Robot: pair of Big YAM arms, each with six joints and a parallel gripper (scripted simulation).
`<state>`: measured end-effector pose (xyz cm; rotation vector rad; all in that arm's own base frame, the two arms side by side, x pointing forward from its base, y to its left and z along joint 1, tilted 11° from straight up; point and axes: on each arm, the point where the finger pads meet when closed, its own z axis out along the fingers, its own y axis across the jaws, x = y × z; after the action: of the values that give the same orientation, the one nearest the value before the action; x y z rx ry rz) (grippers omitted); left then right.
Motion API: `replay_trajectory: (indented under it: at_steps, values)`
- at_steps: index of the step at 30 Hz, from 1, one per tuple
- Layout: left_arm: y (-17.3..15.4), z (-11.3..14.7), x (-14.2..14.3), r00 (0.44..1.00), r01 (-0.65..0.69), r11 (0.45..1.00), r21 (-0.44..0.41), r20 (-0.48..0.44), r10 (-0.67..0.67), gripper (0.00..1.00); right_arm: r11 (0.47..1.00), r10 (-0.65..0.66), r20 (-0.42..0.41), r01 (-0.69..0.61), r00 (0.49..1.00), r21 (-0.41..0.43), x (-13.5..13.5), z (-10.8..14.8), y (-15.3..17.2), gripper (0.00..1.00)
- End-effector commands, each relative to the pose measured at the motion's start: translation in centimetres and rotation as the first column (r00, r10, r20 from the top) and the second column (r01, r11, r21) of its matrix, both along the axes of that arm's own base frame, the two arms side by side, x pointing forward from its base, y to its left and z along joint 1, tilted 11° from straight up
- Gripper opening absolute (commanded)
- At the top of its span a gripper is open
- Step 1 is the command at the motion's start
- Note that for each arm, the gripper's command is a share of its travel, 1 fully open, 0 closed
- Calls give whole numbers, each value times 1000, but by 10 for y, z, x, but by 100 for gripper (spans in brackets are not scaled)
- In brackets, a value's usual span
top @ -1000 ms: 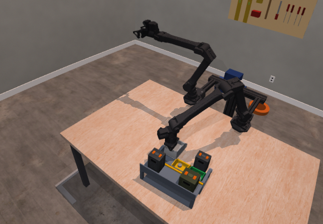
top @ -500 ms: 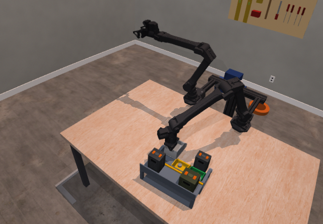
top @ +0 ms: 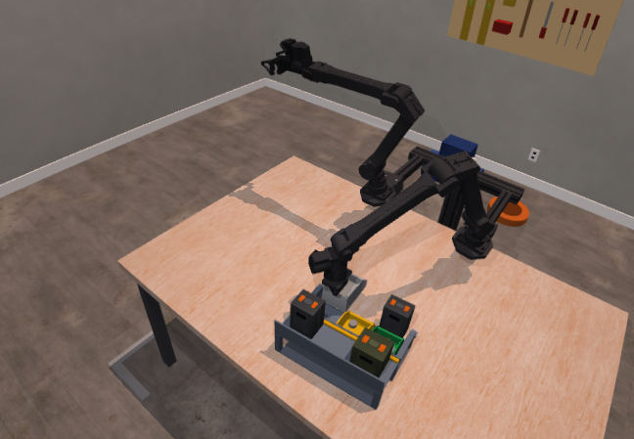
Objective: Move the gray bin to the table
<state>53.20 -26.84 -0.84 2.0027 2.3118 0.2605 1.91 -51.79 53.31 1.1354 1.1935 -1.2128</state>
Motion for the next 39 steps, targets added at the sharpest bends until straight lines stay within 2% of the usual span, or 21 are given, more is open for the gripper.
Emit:
replay_trajectory:
  at_steps: [1,39]
  values:
    - [-6,14,14,1000,-3,1000,-19,26,3,4,999,-14,12,14,1000,-30,-7,11,7,100]
    - [-12,28,16,999,-10,999,-33,45,11,2,999,-14,12,14,1000,-30,-7,11,7,100]
